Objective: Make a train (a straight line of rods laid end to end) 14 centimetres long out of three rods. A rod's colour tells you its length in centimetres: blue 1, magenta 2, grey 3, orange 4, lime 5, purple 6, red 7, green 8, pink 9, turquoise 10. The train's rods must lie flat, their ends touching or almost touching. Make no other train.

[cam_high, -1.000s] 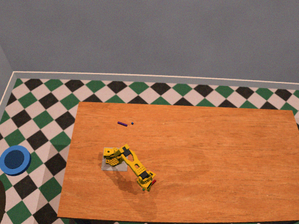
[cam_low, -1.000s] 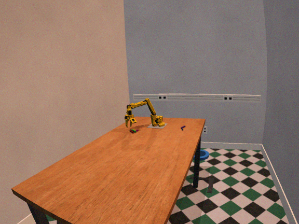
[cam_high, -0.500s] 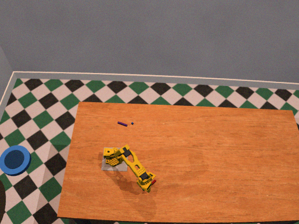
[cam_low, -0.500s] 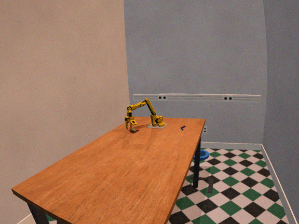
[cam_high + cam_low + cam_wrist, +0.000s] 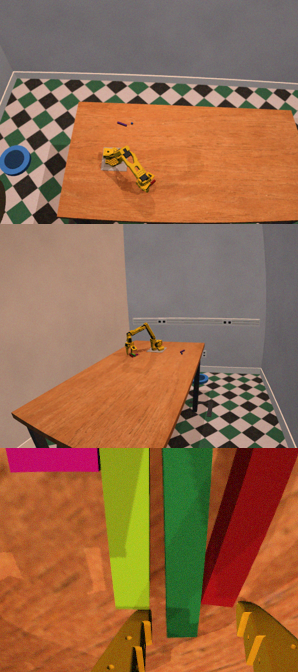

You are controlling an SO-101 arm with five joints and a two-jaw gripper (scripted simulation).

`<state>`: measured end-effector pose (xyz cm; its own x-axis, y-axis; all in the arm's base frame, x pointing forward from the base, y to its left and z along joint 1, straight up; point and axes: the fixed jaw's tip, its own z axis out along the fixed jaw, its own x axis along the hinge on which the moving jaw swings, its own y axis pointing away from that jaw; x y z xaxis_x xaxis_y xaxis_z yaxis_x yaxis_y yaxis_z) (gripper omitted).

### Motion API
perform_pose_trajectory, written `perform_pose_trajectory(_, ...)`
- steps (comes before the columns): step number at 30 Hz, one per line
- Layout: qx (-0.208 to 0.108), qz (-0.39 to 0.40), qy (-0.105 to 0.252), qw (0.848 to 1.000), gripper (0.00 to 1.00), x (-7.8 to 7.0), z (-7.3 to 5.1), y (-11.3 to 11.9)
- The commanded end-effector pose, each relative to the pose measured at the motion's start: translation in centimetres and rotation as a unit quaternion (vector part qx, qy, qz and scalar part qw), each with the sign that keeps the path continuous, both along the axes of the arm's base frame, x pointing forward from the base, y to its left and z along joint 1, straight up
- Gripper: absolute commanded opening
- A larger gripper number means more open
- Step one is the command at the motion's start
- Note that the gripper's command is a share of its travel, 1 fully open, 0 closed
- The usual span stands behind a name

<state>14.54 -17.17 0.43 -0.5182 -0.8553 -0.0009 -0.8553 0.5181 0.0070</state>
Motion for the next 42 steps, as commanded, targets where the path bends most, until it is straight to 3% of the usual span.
perform_pose_trajectory(1,0.011,-0.002,0.009,1.0,0.19,-0.34,-0.69,0.26)
perform_pose_trajectory(18,0.011,-0.002,0.009,1.0,0.17,-0.34,-0.69,0.26)
perform_pose_trajectory(42,0.011,-0.002,0.009,1.0,0.02,-0.34,-0.69,0.26)
